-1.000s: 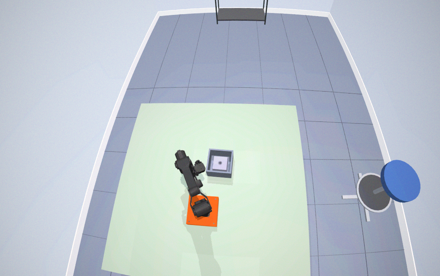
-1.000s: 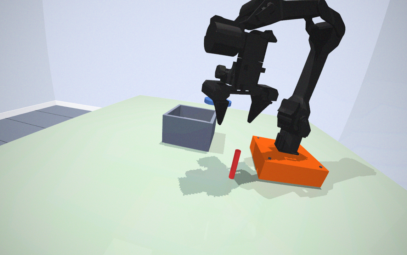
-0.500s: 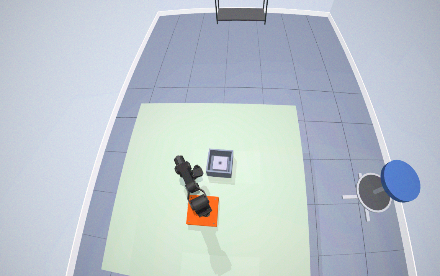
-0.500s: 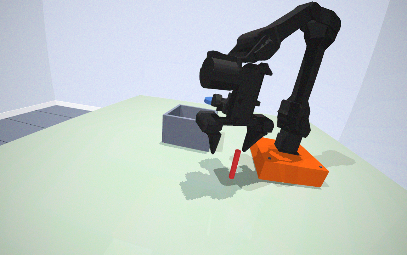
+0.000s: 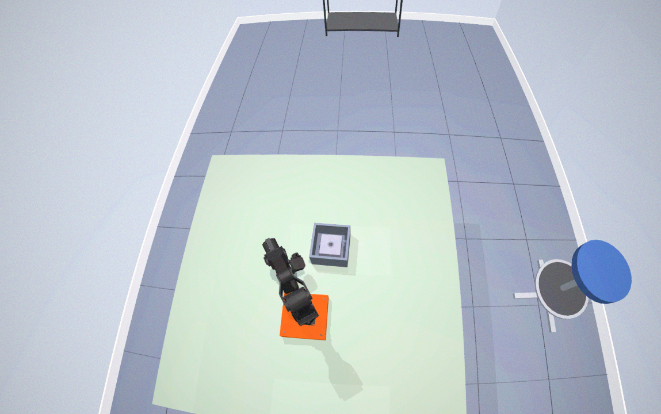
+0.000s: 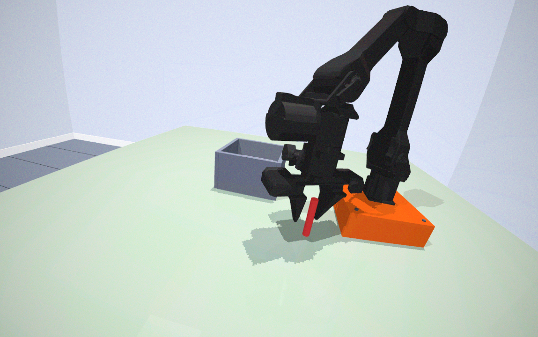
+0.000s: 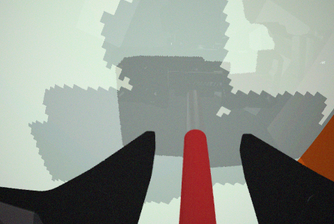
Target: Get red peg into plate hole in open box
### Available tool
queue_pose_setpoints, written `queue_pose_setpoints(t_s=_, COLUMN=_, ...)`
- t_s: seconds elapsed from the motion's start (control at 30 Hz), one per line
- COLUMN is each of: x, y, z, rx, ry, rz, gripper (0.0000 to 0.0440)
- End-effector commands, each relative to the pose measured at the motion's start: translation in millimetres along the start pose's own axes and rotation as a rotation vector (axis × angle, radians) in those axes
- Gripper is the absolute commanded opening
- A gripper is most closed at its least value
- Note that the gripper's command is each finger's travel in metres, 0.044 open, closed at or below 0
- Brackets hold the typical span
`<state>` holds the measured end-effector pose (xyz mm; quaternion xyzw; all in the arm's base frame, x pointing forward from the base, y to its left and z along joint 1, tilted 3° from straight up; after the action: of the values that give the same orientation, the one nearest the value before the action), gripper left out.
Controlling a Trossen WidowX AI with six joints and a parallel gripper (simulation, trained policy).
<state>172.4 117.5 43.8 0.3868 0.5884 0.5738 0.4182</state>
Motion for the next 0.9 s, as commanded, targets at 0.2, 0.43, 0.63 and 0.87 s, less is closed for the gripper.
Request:
queue_pose_setpoints(t_s=0.2, x=-2.0, y=2.9, z=1.8, rx=0.021, ry=0.025, rz=0.046, gripper=0.0009)
queue_pose_setpoints(t_s=0.43, x=-12.2, y=21.4, z=6.7, rx=-0.035, ry=0.074, rz=-0.012, gripper=0.0000)
queue_pose_setpoints(t_s=0.63, x=-23.1, y=40.9, z=11.7, rx=-0.073, ry=0.120, rz=-0.061, gripper=0.0001)
queue_pose_setpoints(t_s=0.87, x=-38.6, y=66.1, z=21.2, rx=-0.116, ry=0.152, rz=-0.113, gripper=0.0000)
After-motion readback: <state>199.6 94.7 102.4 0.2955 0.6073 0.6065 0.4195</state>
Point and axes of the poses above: the point midway between the two fingers, 35 mm back from their tips, its own y axis back along the fingers, its own z axis across the jaws, x = y × z, the point moved 4 cm from there along y, back along the fingers, and after that the axes turned 8 degrees about -y, right-handed, at the moved point
